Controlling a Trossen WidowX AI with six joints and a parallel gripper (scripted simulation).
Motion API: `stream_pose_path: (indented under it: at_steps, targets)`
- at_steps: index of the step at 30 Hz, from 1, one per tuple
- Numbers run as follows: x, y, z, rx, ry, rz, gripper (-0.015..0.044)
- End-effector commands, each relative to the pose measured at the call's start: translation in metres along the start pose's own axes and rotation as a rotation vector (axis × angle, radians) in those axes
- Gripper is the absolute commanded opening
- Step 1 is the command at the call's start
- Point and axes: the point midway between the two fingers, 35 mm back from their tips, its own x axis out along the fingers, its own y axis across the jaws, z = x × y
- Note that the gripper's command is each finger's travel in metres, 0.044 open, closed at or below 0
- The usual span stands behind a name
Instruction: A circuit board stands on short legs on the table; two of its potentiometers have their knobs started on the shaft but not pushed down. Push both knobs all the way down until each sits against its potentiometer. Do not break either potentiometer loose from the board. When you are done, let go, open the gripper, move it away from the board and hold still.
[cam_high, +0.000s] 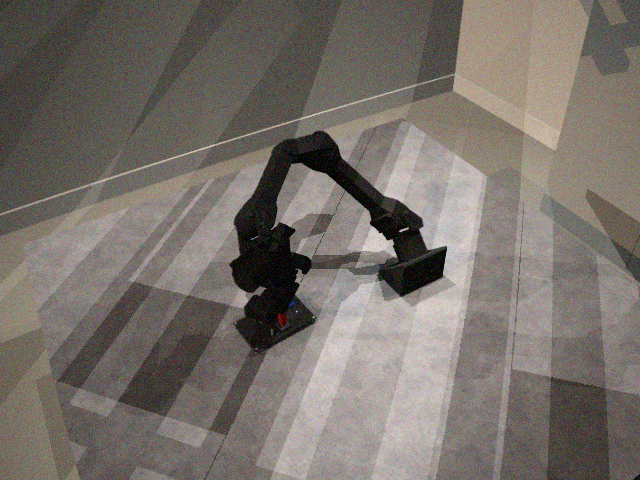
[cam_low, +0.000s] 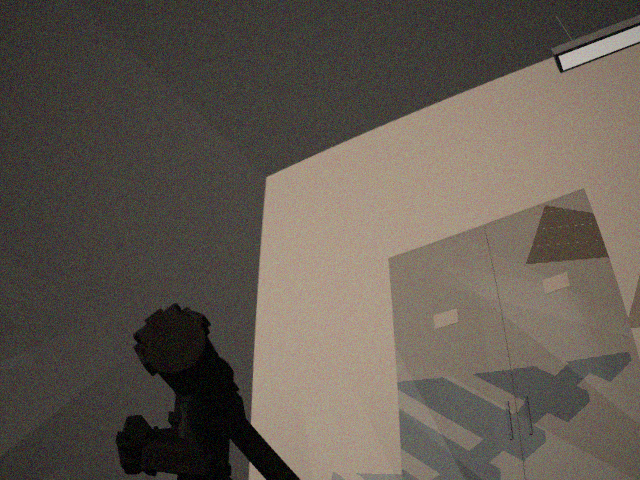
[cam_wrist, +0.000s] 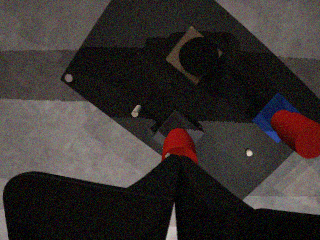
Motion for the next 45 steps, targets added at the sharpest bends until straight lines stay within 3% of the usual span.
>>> stream_pose_path:
  at_steps: [1,19,29,36,40,45]
  targets:
    - [0.005,-0.001,0.001,0.007,0.002,-0.006,0.0]
    - [-0.018,-0.001,0.001,0.006,0.003,-0.006,0.0]
    - [-0.014,-0.005,-0.001,-0.001,0.0,-0.007,0.0263]
    - [-0.033,-0.065,-0.036,-0.026,0.004,-0.003,0.044]
    - [-0.039,-0.11,-0.057,-0.005,0.006,-0.009,0.044]
    - [-0.039,-0.118,-0.061,0.0,0.006,-0.011,0.044]
